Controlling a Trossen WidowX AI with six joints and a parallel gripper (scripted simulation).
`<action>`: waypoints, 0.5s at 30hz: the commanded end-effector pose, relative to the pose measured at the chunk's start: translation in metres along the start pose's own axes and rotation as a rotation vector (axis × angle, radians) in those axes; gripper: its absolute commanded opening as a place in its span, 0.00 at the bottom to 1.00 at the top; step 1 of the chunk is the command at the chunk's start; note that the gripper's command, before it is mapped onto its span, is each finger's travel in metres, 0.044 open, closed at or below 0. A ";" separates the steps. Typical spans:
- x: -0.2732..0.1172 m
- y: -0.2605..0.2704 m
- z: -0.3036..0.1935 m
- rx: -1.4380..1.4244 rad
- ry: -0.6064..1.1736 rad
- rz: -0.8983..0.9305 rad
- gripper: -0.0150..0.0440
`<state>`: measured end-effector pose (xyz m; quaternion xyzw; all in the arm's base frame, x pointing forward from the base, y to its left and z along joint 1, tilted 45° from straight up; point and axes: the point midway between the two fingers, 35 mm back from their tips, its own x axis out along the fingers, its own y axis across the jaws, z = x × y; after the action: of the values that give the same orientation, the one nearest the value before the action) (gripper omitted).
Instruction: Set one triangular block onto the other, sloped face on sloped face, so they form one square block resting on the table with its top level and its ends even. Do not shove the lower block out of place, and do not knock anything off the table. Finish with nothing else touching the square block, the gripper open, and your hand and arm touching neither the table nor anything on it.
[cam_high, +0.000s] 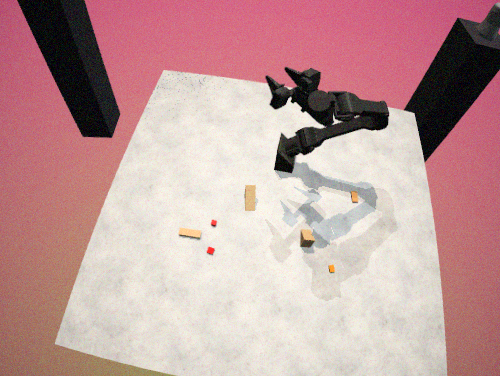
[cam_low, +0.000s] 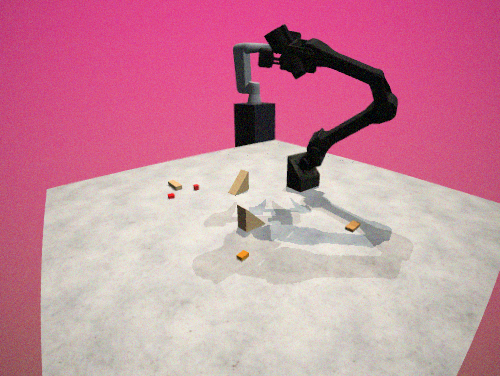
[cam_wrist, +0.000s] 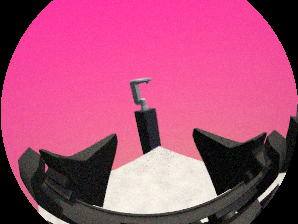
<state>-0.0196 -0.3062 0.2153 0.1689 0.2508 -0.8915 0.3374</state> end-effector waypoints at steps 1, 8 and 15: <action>-0.001 0.002 -0.001 -0.010 0.006 0.010 0.98; -0.047 0.084 -0.052 -0.411 0.205 0.389 1.00; -0.126 0.137 -0.124 -0.855 0.399 0.802 1.00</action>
<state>0.1369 -0.2850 0.1419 0.2543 0.5063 -0.5842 0.5811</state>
